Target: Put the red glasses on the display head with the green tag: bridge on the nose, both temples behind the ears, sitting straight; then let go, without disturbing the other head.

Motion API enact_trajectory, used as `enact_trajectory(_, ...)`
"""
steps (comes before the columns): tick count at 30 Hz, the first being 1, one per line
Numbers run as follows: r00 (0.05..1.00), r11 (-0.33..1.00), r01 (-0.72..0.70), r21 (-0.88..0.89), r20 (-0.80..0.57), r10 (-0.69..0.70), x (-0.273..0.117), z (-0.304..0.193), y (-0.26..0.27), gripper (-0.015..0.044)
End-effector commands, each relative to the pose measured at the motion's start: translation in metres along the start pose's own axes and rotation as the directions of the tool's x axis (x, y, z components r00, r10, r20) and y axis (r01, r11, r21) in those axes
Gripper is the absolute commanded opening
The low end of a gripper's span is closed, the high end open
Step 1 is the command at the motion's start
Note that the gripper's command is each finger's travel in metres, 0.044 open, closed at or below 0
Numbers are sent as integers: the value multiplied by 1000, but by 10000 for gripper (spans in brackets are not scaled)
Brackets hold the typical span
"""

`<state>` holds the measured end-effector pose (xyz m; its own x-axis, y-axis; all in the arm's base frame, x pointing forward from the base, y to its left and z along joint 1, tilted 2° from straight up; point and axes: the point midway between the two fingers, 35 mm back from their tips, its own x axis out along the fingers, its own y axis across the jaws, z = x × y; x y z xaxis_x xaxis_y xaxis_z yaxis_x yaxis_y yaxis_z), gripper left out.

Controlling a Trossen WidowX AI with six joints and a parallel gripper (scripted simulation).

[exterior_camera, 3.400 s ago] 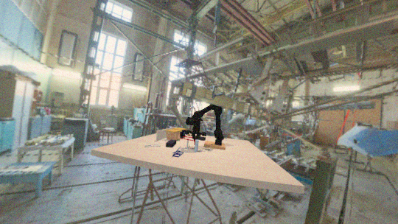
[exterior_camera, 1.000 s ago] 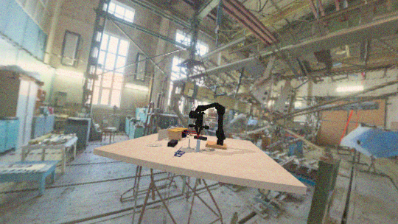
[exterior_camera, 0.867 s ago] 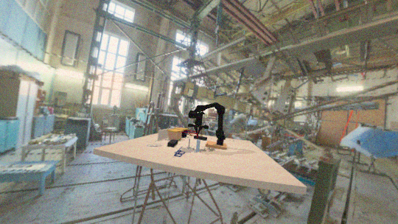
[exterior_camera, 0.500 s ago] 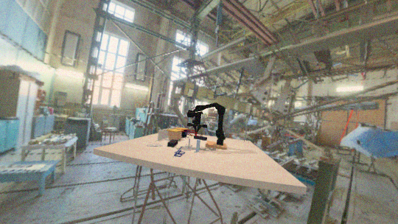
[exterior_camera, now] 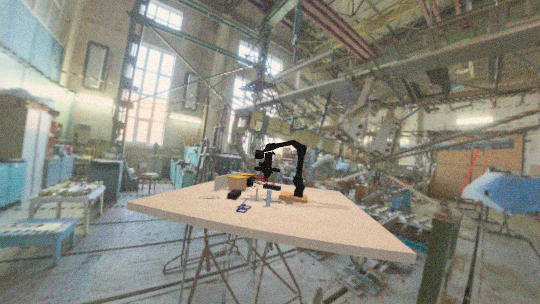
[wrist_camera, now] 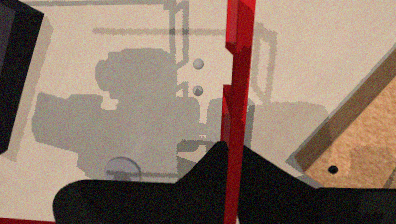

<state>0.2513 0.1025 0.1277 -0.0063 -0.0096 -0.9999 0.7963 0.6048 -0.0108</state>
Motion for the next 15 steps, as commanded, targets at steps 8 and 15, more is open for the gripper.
enact_trajectory(8, 1000, 979, 6, -206, 10, -4, -1, 38, -28, 0)
enact_trajectory(15, 1000, 942, 11, -337, 12, -7, 0, 59, -47, 0)
